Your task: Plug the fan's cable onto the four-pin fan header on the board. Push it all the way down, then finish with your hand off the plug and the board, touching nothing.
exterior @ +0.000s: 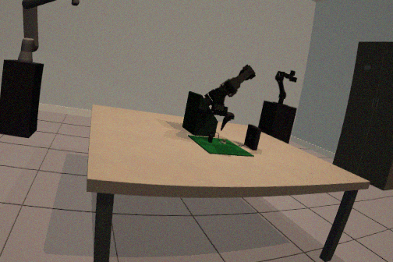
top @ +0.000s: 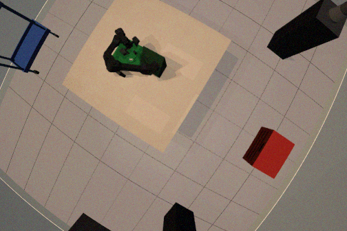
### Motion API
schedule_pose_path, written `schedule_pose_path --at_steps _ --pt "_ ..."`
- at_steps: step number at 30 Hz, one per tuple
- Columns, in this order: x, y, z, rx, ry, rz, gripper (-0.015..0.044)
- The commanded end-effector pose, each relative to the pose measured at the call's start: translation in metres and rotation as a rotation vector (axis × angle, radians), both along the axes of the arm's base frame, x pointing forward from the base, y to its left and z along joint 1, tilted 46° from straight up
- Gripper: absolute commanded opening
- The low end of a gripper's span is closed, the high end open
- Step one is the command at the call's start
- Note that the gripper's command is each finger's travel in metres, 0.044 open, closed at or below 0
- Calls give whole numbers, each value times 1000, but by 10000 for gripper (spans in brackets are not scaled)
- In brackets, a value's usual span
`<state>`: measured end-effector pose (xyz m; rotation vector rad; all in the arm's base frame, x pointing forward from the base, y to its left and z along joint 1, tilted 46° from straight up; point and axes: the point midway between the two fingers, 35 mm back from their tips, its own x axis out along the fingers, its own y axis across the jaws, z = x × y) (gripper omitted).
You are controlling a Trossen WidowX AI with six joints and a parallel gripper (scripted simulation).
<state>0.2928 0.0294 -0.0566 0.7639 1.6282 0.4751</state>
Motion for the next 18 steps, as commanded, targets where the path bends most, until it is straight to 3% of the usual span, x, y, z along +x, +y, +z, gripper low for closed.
schedule_pose_path --at_steps 1,18 --pt "-2 7 -7 7 -2 -12 440" --pt "-2 24 -24 6 -2 -13 440"
